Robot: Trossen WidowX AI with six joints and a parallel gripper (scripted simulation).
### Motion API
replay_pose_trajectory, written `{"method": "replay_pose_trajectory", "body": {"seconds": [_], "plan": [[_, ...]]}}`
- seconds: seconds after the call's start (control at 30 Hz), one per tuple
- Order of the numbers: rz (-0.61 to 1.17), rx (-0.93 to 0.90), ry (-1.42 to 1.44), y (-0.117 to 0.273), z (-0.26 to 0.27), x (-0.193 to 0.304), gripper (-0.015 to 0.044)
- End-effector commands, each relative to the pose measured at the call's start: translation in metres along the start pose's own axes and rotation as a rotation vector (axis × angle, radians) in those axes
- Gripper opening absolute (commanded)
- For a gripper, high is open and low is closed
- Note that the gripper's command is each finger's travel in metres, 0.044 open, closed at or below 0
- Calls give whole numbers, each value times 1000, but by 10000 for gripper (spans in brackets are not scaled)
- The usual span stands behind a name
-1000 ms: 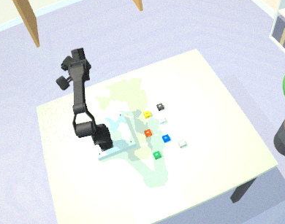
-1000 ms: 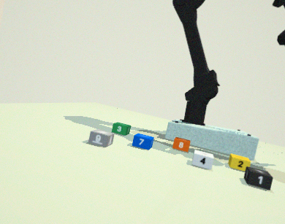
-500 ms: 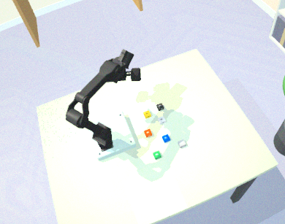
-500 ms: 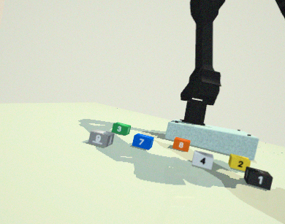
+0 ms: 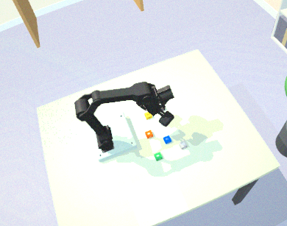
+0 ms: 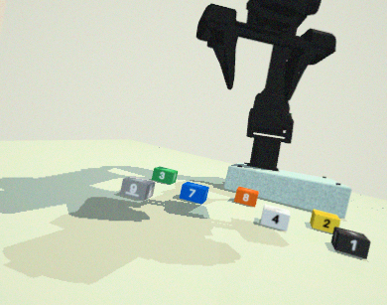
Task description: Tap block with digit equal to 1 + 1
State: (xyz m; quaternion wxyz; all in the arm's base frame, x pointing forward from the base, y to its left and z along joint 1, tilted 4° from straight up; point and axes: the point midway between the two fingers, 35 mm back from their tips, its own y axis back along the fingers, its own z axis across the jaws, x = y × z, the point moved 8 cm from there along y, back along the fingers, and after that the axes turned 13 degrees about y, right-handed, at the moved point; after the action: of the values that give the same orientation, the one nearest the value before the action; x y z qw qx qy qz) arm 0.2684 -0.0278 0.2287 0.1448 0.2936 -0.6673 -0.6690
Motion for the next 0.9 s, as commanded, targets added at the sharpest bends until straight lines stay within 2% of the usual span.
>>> {"method": "replay_pose_trajectory", "body": {"seconds": [0.0,0.13,0.2,0.87], "plan": [[129,29,-198,-4,-42,48,400],[236,34,-377,-5,-70,99,400],[256,33,-410,-5,-74,109,400],[257,33,-411,-5,-74,109,400]]}}
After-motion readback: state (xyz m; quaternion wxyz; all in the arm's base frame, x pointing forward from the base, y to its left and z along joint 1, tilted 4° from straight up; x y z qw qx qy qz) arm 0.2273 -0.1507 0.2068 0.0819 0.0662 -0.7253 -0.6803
